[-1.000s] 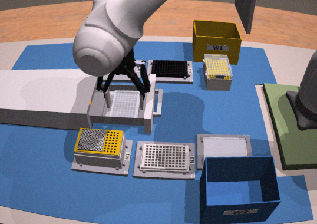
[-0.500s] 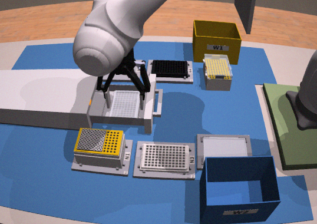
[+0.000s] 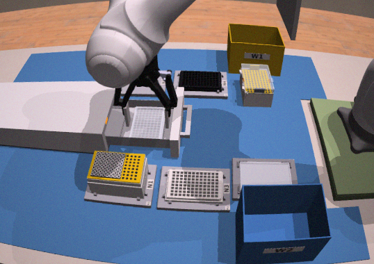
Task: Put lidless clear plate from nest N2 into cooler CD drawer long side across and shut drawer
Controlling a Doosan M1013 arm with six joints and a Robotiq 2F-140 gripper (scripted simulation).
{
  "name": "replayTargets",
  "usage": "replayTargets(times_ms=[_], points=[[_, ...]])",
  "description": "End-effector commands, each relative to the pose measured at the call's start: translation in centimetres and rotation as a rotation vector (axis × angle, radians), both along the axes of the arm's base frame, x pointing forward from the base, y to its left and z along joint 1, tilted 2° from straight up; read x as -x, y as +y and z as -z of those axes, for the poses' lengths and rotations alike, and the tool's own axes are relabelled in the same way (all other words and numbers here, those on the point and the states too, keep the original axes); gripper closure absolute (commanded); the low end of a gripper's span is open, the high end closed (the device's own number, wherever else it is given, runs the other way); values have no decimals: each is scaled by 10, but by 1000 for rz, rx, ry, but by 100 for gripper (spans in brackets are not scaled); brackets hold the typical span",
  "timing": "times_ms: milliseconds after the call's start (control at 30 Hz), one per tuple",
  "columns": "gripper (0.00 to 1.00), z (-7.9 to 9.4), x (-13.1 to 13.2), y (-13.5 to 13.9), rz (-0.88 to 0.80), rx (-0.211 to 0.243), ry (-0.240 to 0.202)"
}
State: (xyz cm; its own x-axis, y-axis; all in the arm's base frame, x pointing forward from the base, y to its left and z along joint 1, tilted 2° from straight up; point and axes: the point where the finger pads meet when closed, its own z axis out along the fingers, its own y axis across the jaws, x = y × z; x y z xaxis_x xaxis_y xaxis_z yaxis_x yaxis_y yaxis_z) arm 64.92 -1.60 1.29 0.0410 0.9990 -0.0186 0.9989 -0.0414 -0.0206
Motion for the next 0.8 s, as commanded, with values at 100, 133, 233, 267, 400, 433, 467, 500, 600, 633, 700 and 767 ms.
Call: replayTargets(times_ms=[100, 133, 233, 267, 400, 433, 467, 500, 600, 633, 700, 767], points=[[34, -8, 0, 0, 0, 0, 0], [34, -9, 0, 0, 0, 0, 0], [34, -11, 0, 0, 0, 0, 0], [34, -12, 0, 0, 0, 0, 0], [34, -17, 0, 0, 0, 0, 0], [34, -19, 0, 0, 0, 0, 0], [34, -20, 0, 0, 0, 0, 0], [34, -21, 0, 0, 0, 0, 0], [34, -25, -1, 0, 0, 0, 0], [34, -27, -1, 1, 0, 0, 0], [34, -29, -1, 1, 0, 0, 0], [34, -29, -1, 1, 0, 0, 0]])
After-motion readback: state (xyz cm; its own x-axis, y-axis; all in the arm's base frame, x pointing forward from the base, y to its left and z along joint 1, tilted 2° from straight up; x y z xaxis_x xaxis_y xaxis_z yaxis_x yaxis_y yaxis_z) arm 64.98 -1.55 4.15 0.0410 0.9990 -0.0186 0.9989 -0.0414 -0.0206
